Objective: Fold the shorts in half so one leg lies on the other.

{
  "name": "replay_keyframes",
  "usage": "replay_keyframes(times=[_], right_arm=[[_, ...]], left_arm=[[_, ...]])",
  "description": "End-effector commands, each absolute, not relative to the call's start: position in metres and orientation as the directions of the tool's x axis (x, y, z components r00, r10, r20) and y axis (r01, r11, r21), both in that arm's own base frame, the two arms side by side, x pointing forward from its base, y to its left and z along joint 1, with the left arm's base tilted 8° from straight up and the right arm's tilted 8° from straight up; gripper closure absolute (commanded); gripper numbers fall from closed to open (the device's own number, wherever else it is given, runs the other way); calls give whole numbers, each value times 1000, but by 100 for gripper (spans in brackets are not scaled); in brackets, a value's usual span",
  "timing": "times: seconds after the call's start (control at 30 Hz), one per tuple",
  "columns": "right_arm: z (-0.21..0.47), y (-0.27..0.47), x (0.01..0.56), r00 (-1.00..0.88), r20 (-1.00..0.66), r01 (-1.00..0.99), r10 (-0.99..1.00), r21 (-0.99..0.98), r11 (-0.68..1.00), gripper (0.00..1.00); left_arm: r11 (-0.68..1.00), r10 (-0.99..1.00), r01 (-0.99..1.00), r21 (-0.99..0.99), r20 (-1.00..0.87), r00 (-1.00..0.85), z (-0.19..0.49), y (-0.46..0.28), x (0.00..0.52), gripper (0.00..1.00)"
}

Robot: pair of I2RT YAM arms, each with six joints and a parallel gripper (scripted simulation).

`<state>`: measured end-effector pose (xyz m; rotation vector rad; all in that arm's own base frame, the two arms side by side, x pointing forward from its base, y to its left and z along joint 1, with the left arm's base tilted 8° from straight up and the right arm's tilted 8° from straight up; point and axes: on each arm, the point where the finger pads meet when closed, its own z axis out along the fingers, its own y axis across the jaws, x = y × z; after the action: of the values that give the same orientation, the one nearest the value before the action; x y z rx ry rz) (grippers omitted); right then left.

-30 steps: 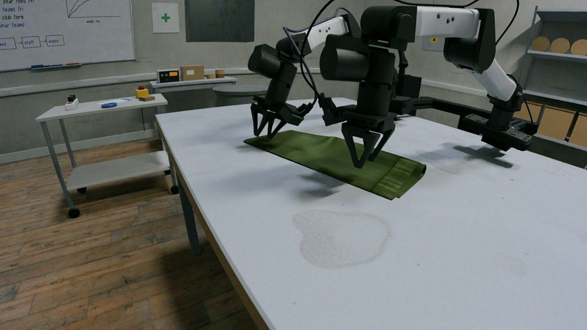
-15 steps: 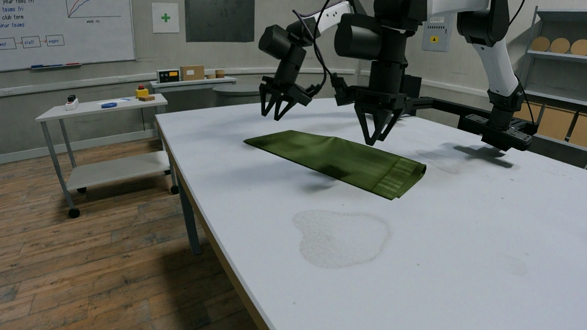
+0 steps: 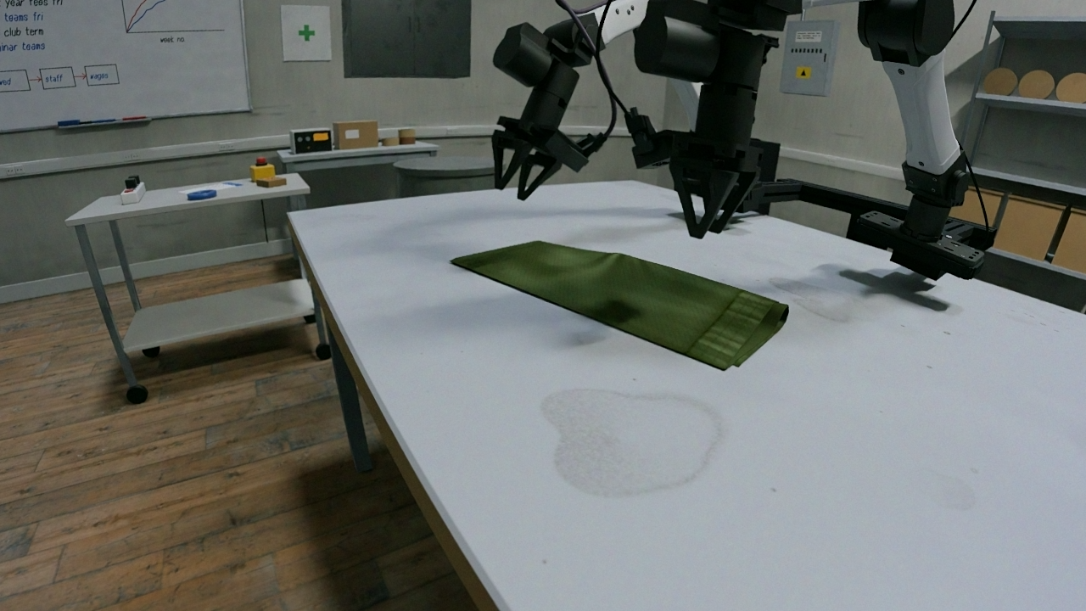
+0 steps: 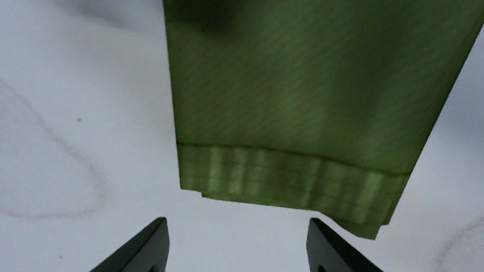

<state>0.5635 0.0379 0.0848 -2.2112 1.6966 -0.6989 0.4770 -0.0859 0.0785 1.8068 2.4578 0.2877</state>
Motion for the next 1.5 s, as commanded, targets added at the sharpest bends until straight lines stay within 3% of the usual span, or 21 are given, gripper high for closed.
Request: replay_keyframes(times=[0.0, 0.43, 0.67, 1.07, 1.47], right_arm=[[128, 42, 568, 179, 223, -779, -958, -563, -277, 46], [132, 44, 569, 179, 223, -775, -958, -568, -277, 46], [146, 45, 567, 100, 144, -760, -985, -627, -169, 46], [223, 29, 547, -197, -193, -576, -961, -771, 273, 46], [290, 23, 514, -271, -519, -349, -811, -732, 585, 46]], left_arm=[[310, 945, 918, 248, 30, -327, 100, -80, 482, 46], [299, 949, 921, 250, 26, -315, 103, -86, 480, 46], [377, 924, 876, 299, -59, -378, 115, -85, 488, 46], [636, 772, 634, 440, -368, -519, 186, -73, 501, 46], [805, 592, 400, 437, -627, -506, 253, -55, 492, 46]])
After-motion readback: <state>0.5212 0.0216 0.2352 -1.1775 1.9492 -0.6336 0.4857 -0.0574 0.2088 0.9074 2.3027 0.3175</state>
